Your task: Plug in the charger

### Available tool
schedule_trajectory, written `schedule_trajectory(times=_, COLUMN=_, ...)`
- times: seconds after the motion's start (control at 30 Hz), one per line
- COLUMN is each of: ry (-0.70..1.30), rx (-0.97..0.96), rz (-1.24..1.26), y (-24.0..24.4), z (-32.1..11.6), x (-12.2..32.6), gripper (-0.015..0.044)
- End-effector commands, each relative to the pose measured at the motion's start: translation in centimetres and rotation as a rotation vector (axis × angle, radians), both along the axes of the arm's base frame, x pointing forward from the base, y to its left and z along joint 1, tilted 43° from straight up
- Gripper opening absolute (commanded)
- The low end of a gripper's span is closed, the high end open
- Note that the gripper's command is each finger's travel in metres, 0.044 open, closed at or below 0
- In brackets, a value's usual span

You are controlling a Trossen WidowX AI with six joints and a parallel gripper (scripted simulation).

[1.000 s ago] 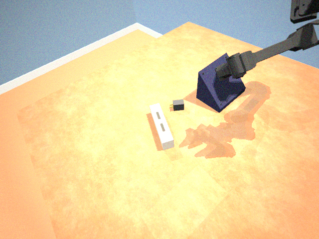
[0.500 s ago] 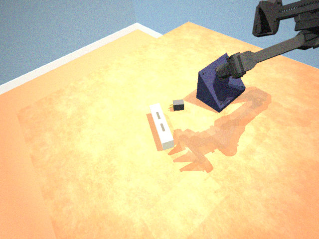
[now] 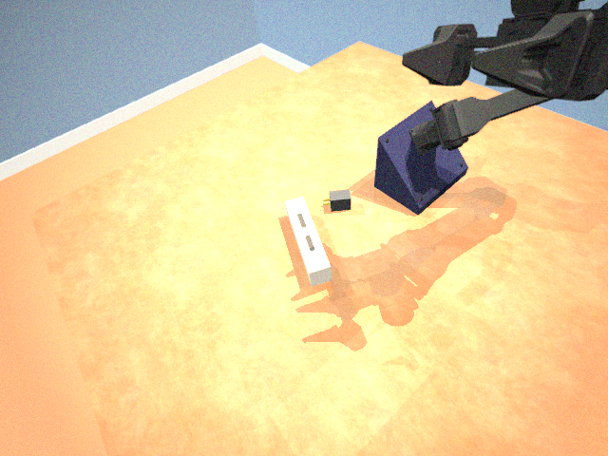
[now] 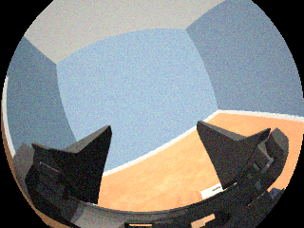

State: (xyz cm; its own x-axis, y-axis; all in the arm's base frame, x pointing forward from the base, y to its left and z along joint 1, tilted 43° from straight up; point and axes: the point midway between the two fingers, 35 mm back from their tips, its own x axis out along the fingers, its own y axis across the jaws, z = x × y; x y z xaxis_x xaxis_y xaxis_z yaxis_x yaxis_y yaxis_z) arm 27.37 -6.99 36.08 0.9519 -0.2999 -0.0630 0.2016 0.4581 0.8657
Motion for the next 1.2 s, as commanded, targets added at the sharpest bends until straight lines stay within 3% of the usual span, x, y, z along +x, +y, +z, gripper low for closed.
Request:
schedule_trajectory(times=0.0, ry=0.115, rx=-0.029, rz=0.028, y=-0.2, z=-2.5, x=1.7, gripper=0.044)
schedule_trajectory(times=1.17, ry=0.768, rx=-0.045, rz=0.305, y=-0.7, z=-19.3, x=5.4, gripper=0.044)
